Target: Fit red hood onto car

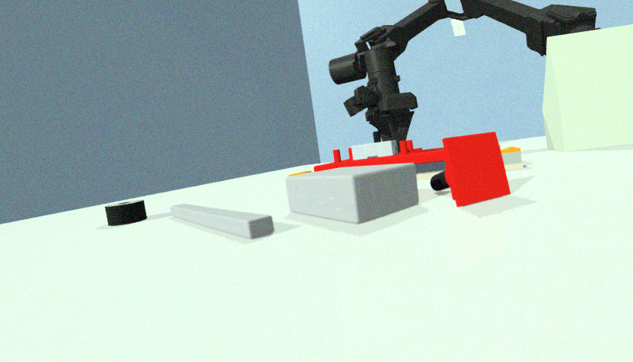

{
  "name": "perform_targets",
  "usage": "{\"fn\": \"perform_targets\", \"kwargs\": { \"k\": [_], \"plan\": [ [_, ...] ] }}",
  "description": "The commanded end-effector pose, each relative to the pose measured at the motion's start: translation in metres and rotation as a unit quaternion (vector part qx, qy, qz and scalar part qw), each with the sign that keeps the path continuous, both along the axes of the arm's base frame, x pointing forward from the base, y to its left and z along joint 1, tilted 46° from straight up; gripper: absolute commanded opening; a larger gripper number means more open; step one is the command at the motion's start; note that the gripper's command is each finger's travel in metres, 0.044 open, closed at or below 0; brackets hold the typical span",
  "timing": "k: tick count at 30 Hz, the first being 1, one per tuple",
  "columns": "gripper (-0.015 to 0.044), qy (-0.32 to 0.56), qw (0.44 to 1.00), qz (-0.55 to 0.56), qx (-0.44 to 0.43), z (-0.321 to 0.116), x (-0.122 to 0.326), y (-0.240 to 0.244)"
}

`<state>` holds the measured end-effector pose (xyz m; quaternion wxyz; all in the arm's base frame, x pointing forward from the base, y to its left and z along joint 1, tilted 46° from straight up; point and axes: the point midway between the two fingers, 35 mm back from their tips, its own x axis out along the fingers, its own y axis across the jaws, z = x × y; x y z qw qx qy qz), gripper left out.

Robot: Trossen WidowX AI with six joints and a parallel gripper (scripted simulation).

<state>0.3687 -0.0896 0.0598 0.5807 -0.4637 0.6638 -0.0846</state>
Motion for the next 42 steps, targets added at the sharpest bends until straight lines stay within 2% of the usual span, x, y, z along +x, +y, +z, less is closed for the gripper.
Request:
{"fn": "perform_targets", "kwargs": {
  "k": [1,5,12,27,36,42],
  "plan": [
    [0.044,-0.001,1.0,-0.001,0.0,0.0,0.0,0.0],
    [0.044,0.0,1.0,-0.001,0.002,0.01,0.0,0.011],
    [0.044,0.001,1.0,0.0,0.004,0.056,-0.008,0.057],
    [0.044,-0.002,1.0,0.008,0.008,0.05,-0.005,0.055],
    [0.044,-0.078,0.973,0.075,0.202,0.019,-0.014,0.037],
    [0.044,-0.174,0.927,0.189,0.272,0.022,-0.017,0.031]
  ]
}}
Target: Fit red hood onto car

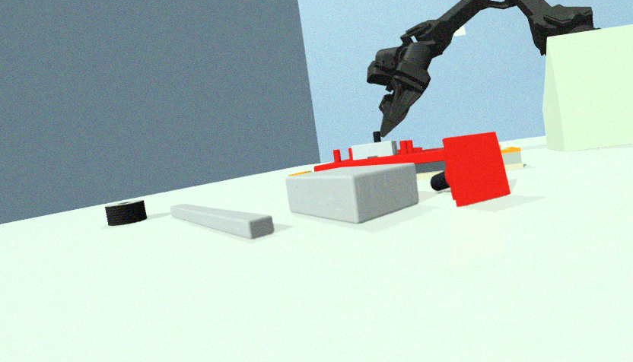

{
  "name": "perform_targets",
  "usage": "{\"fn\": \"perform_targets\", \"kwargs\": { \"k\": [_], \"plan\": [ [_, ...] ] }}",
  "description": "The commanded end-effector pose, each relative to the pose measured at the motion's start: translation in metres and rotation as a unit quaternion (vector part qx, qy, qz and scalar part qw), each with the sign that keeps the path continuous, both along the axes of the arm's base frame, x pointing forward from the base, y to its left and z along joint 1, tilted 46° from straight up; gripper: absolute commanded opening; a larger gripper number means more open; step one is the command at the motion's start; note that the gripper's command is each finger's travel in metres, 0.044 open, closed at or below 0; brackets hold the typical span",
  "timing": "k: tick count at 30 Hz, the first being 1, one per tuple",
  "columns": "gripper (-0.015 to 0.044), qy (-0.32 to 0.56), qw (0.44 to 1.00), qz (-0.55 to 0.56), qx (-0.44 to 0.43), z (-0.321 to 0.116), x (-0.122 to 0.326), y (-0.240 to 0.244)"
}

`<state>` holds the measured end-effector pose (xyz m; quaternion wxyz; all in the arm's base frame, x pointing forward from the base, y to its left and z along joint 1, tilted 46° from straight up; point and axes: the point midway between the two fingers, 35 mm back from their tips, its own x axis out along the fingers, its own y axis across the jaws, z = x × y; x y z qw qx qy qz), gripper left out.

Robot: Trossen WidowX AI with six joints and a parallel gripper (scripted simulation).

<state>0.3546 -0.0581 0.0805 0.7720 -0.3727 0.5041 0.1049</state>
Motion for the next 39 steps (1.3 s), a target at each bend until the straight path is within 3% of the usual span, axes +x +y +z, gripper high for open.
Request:
{"fn": "perform_targets", "kwargs": {
  "k": [1,7,39],
  "plan": [
    [0.044,-0.069,0.995,0.062,0.025,0.004,-0.004,-0.002],
    [0.044,-0.177,0.972,0.152,0.022,0.02,-0.015,-0.003],
    [0.044,-0.179,0.972,0.152,0.021,0.007,-0.011,-0.018]
  ]
}}
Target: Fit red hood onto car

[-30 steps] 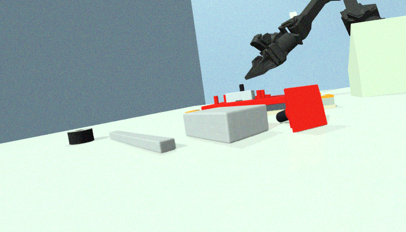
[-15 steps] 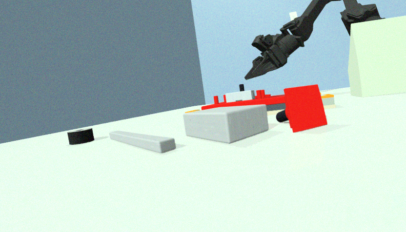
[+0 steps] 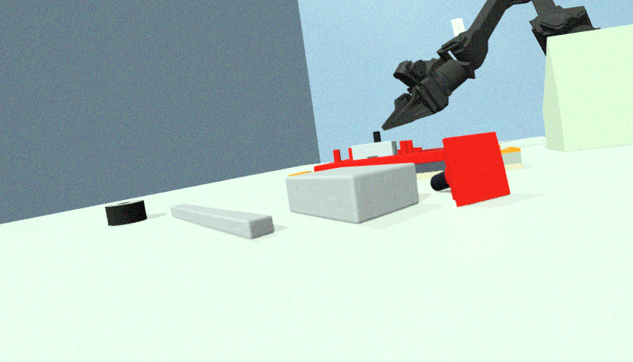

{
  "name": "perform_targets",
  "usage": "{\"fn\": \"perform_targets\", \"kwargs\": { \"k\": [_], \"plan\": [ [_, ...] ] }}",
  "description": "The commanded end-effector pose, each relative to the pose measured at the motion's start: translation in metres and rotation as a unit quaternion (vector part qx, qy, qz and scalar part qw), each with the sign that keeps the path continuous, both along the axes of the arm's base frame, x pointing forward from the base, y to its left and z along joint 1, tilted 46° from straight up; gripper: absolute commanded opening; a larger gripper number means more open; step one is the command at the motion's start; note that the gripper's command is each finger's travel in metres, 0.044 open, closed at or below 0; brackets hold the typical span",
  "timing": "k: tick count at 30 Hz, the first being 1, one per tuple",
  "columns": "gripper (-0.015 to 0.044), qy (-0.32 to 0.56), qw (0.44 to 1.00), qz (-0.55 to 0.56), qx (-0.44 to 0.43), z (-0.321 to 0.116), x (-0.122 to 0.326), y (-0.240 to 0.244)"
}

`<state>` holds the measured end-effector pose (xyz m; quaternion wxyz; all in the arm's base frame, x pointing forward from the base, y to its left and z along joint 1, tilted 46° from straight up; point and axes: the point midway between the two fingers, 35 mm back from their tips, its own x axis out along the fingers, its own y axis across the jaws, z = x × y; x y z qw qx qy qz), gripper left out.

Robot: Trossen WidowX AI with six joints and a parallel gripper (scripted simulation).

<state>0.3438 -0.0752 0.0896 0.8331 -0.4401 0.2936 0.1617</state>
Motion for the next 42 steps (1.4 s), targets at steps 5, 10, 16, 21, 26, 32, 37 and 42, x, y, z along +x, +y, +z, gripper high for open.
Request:
{"fn": "perform_targets", "kwargs": {
  "k": [5,10,16,21,26,32,37,42],
  "plan": [
    [0.044,-0.001,1.0,0.003,-0.001,-0.005,0.001,-0.004],
    [0.044,-0.001,1.0,0.003,-0.001,-0.007,0.001,-0.007],
    [0.044,-0.002,1.0,0.003,-0.002,-0.01,0.002,-0.011],
    [0.044,-0.003,1.0,0.002,-0.002,-0.013,0.002,-0.014],
    [0.044,-0.003,1.0,0.002,-0.002,-0.016,0.003,-0.017],
    [0.044,-0.004,1.0,0.002,-0.003,-0.019,0.003,-0.021],
    [0.044,-0.005,1.0,0.002,-0.003,-0.022,0.003,-0.024],
    [0.044,-0.005,1.0,0.002,-0.003,-0.024,0.003,-0.028]
  ]
}}
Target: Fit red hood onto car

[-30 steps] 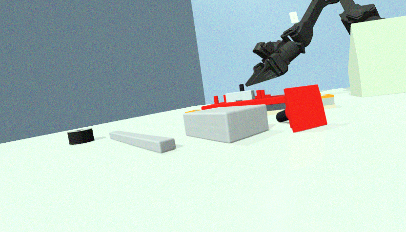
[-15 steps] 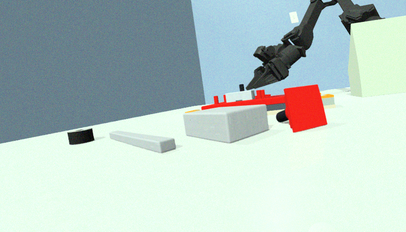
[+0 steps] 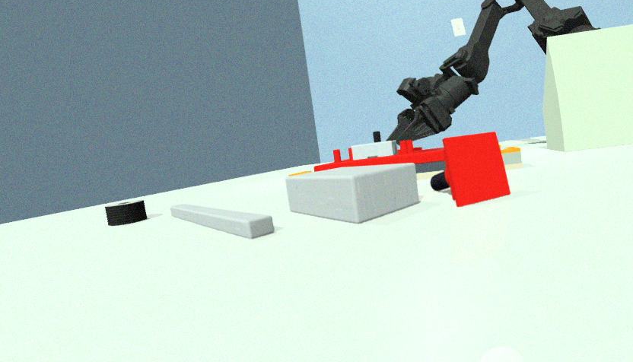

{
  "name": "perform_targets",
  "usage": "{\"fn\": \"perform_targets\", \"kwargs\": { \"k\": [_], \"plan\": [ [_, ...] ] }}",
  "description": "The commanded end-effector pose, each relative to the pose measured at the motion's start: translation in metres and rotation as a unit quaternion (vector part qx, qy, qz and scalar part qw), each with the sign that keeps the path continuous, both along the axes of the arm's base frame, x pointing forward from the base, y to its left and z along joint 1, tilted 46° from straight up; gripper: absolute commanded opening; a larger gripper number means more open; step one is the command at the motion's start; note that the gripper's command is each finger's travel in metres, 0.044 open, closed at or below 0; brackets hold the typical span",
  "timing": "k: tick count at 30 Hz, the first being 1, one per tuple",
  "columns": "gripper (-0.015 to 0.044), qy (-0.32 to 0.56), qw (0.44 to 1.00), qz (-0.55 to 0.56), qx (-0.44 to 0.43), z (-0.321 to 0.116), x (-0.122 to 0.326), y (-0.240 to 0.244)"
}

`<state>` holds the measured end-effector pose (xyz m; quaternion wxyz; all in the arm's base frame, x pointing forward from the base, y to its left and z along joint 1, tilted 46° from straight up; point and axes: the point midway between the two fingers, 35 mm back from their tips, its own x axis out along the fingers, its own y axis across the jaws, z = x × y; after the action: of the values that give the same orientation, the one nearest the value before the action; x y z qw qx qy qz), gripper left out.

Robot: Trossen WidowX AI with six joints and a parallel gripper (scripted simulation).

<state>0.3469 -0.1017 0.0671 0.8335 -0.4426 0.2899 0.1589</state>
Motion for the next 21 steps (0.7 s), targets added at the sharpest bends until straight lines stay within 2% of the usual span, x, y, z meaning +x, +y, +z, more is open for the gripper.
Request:
{"fn": "perform_targets", "kwargs": {
  "k": [1,21],
  "plan": [
    [0.044,-0.001,1.0,0.002,-0.001,-0.0018,-0.0001,-0.0012],
    [0.044,-0.001,1.0,0.002,-0.001,-0.0079,0.0008,-0.0076]
  ]
}}
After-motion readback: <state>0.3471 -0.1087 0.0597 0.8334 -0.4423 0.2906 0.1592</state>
